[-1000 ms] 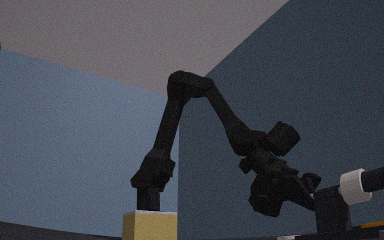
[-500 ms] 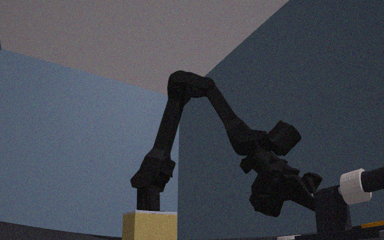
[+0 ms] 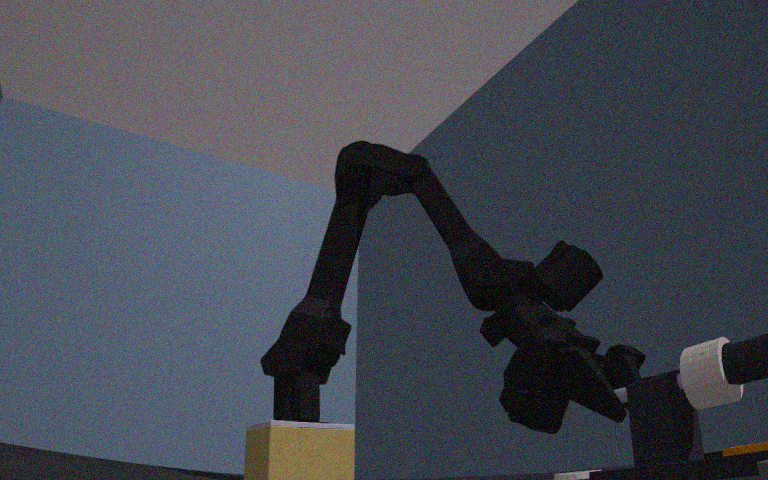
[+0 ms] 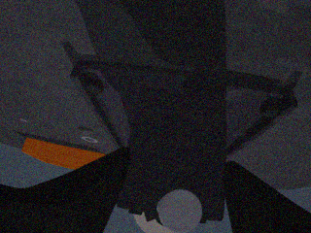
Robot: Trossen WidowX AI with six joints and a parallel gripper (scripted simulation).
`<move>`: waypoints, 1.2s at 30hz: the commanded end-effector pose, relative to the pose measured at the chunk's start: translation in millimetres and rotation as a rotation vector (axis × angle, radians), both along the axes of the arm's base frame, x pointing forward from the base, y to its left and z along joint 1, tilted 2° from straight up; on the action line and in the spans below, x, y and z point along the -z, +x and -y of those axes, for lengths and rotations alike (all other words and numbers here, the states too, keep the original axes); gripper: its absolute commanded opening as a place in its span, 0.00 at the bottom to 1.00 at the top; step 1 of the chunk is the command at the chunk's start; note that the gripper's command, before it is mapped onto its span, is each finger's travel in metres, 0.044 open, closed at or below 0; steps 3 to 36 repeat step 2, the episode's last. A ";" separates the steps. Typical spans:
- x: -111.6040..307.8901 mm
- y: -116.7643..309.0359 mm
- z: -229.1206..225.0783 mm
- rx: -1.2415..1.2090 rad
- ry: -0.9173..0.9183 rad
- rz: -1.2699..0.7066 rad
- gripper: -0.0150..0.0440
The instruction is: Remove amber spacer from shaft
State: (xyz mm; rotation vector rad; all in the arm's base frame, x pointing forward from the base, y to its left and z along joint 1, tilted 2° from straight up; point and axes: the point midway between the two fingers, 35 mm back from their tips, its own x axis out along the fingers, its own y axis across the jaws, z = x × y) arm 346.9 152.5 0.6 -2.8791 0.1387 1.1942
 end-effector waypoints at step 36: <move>-7.6 -7.4 -1.8 0.000 0.000 -0.001 0.92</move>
